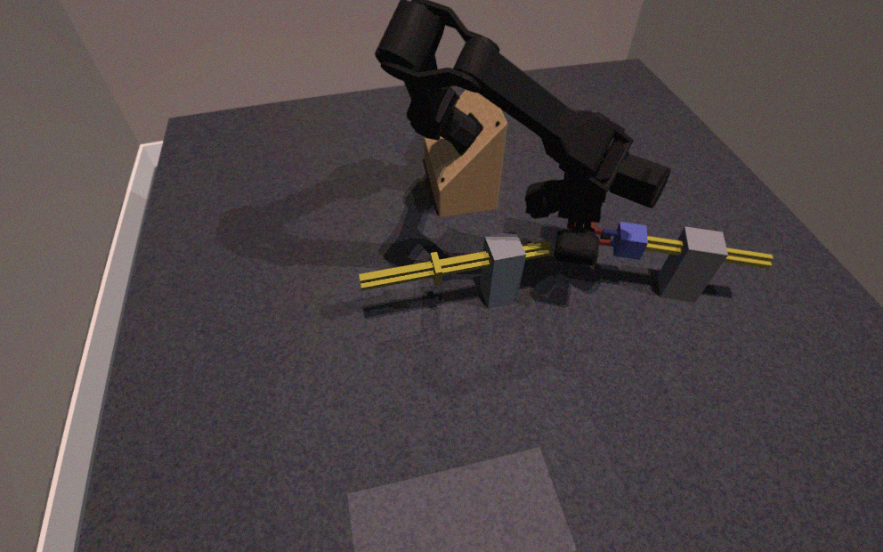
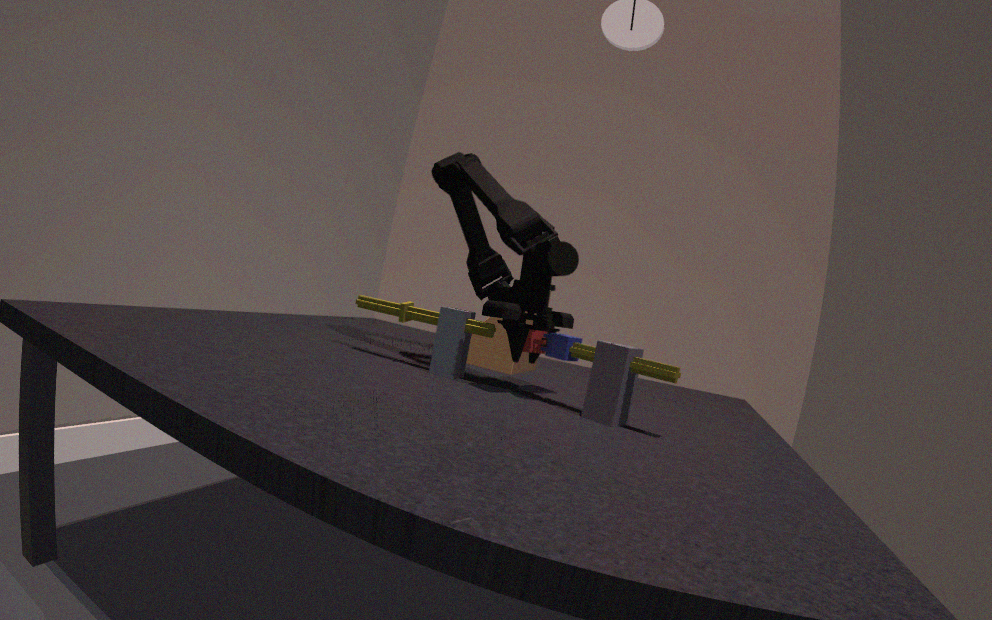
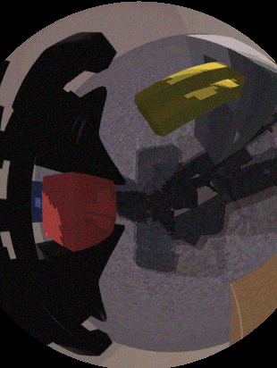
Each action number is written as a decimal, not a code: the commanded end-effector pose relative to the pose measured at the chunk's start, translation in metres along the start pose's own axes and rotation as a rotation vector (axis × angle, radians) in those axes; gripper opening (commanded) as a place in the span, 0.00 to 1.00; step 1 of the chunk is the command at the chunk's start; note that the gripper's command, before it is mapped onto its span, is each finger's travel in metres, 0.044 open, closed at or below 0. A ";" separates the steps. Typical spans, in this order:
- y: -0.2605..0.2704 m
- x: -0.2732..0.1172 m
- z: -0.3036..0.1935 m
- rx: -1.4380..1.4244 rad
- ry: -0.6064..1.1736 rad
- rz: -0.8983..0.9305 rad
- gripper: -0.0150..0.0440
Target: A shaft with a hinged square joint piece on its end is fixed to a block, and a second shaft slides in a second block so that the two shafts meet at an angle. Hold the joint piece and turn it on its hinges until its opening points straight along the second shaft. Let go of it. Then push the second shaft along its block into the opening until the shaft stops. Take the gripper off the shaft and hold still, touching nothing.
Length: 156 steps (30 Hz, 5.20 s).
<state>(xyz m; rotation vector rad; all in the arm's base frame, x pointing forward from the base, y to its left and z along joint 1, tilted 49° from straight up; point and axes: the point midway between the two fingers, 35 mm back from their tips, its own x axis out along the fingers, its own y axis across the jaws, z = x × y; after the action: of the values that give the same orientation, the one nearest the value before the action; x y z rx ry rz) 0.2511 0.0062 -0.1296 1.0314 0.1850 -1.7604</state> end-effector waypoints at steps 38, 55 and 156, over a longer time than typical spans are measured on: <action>0.000 0.000 0.000 -0.004 -0.001 0.001 0.56; 0.000 0.000 0.000 -0.004 -0.001 0.001 0.56; 0.022 -0.006 -0.005 -0.472 -0.120 -0.002 1.00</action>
<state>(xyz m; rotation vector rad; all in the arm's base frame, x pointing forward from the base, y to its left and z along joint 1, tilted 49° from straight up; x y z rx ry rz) 0.2728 0.0030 -0.1209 0.5817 0.4989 -1.6635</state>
